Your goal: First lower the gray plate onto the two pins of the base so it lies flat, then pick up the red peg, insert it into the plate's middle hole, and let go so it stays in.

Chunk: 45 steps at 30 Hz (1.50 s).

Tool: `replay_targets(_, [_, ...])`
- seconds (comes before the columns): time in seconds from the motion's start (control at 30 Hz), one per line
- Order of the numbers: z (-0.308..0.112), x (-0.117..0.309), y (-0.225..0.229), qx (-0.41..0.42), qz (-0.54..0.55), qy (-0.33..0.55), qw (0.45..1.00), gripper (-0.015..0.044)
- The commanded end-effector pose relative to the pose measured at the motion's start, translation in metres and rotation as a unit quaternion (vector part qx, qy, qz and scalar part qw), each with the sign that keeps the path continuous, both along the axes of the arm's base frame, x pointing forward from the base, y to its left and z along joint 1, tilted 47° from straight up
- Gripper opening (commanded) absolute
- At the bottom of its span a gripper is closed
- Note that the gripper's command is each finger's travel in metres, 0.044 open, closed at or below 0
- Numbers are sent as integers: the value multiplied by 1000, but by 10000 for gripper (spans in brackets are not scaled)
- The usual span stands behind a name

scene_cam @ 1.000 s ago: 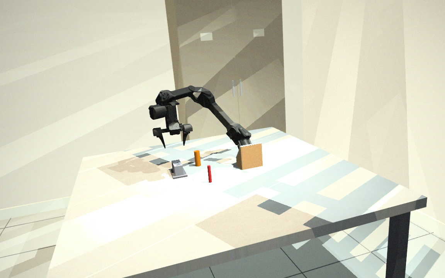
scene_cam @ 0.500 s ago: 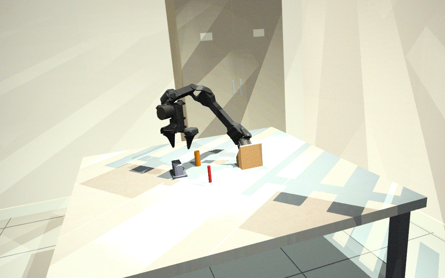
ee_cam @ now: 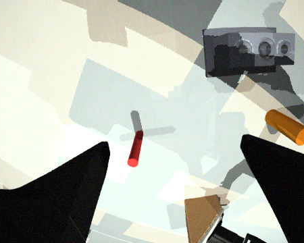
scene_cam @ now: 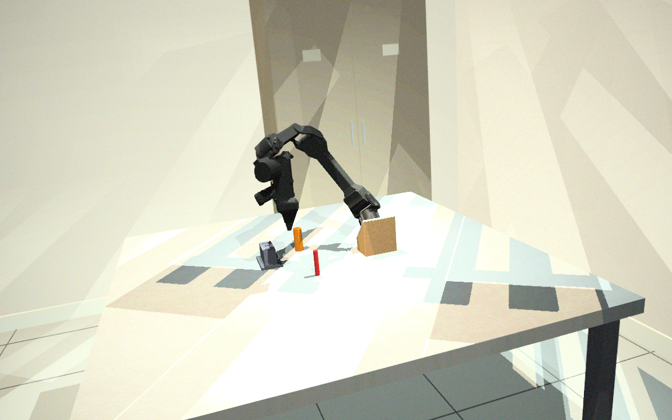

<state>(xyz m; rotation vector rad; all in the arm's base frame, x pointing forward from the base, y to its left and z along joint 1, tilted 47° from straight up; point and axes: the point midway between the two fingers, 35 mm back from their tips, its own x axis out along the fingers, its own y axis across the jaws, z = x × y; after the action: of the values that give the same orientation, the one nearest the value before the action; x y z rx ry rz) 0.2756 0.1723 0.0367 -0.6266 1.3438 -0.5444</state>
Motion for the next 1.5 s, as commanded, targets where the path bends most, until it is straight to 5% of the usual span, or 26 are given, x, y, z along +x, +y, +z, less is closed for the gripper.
replay_targets(0.0, [-39, -49, 18, 40, -245, -233, 940, 440])
replay_targets(0.2, [-50, -64, 21, 57, -341, -330, 879, 440])
replay_targets(1.47, [-91, -59, -20, 57, -342, -332, 877, 440])
